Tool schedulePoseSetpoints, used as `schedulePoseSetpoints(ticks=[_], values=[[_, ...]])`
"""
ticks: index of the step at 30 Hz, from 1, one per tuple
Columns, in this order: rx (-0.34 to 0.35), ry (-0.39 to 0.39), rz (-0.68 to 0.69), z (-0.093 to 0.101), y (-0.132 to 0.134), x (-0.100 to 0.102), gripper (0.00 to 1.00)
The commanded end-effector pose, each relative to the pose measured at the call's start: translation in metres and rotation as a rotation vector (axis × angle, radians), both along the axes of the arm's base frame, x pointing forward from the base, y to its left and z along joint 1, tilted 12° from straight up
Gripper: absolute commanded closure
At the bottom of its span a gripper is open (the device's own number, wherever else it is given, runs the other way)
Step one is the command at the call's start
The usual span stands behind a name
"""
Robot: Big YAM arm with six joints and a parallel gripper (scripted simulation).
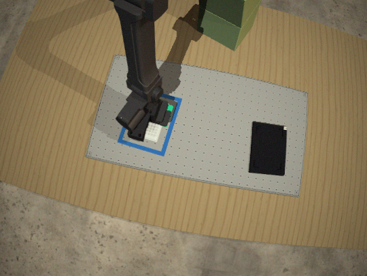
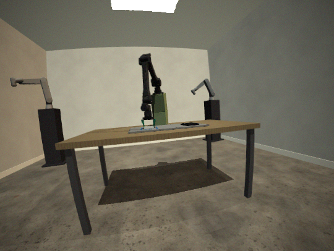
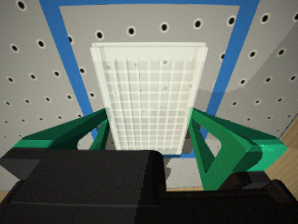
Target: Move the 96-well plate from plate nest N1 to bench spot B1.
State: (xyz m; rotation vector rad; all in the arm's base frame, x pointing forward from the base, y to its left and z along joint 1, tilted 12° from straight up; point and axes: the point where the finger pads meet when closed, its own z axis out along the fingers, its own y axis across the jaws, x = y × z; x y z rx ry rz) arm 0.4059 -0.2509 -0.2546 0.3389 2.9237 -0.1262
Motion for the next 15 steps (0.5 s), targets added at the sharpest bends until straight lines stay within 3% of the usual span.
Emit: schedulePoseSetpoints(ticks=[1,15], values=[[-0.004,-0.010,0.005,0.0018,-0.0008,0.0091,1.00],[-0.004,-0.010,0.005,0.0030,-0.0009,0.0109,1.00]])
